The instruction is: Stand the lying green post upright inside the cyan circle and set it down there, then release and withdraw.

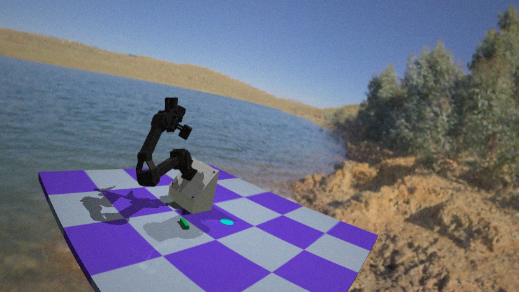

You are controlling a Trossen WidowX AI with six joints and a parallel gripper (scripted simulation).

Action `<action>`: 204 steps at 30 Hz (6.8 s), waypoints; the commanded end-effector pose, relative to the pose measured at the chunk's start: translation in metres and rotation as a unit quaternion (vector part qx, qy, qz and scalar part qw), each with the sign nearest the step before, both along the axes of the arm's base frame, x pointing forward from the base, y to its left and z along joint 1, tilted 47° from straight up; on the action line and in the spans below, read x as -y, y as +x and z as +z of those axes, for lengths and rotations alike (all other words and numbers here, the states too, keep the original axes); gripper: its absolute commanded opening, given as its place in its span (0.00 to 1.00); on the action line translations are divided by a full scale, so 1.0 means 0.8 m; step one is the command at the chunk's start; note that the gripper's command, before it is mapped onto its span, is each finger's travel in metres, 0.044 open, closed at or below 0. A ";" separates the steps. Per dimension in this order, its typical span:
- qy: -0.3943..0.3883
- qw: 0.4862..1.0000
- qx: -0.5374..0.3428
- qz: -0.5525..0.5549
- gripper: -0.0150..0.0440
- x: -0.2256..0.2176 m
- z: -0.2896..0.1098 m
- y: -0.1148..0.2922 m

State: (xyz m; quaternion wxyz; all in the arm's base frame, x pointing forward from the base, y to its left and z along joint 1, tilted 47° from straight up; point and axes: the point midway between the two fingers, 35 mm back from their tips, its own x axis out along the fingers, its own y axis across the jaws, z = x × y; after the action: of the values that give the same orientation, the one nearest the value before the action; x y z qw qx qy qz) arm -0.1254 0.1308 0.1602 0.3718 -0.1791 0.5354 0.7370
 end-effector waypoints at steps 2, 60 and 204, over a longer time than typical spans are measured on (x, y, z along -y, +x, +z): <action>-0.002 1.000 0.010 -0.021 0.84 -0.007 -0.002 0.008; -0.594 0.277 0.303 -0.691 0.65 0.366 -0.058 0.416; -0.570 0.757 0.314 0.050 0.29 0.136 -0.185 0.476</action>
State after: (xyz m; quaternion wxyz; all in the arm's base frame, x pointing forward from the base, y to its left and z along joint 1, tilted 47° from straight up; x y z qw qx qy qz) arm 0.2554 0.0123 0.0226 0.3432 -0.5891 0.7091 0.1800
